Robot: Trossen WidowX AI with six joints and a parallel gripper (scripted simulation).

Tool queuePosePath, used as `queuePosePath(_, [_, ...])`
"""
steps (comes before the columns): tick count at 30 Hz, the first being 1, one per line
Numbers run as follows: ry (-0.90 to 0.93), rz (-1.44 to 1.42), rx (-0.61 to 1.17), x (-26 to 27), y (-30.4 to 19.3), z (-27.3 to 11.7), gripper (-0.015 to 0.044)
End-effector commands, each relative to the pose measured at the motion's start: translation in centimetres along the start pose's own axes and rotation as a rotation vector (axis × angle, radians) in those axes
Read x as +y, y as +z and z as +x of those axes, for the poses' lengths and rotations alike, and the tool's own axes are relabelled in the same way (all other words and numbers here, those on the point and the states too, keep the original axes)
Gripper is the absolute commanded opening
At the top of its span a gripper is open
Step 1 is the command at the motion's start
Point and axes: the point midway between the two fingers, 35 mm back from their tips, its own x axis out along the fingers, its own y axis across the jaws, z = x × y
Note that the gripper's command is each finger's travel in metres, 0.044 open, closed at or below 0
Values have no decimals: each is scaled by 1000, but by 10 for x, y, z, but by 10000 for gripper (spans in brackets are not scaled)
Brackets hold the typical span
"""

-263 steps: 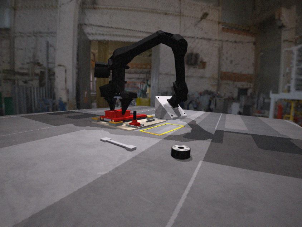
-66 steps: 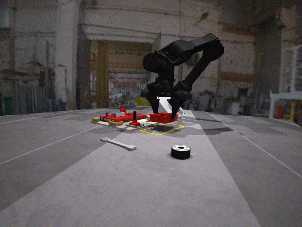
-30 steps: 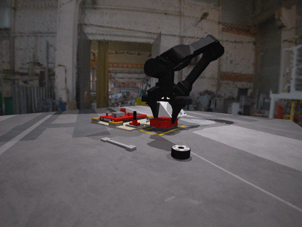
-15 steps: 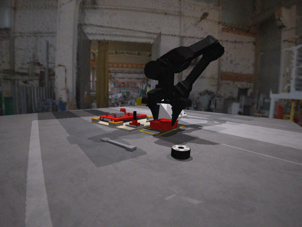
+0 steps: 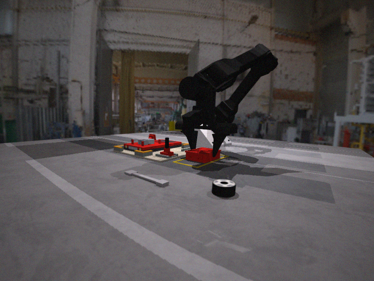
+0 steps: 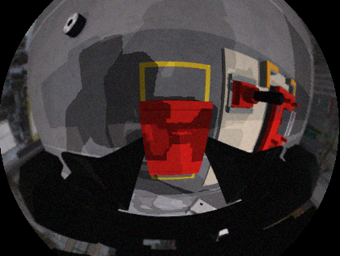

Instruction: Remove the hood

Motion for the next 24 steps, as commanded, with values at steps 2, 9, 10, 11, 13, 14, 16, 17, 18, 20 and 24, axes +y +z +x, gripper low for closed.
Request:
queuePosePath(2, [0, -1, 0, 0, 0, 0, 263])
queuePosePath(9, [0, -1, 0, 0, 0, -2, 440])
queuePosePath(10, [-1, -1, 1, 0, 1, -6, 440])
queuePosePath(11, [-2, -1, 2, -1, 2, -12, 440])
queuePosePath(13, [-4, -1, 5, -1, 3, -30, 440])
queuePosePath(14, [-4, 0, 7, -2, 3, -40, 440])
queuePosePath(16, [-2, 0, 10, -1, 2, -63, 440])
queuePosePath(17, [-1, 0, 11, -1, 2, -69, 440])
queuePosePath(18, [0, 0, 11, -1, 1, -72, 440])
queuePosePath(20, [0, 0, 11, -1, 1, -72, 440])
queuePosePath(24, [0, 0, 11, -1, 1, -72, 440])
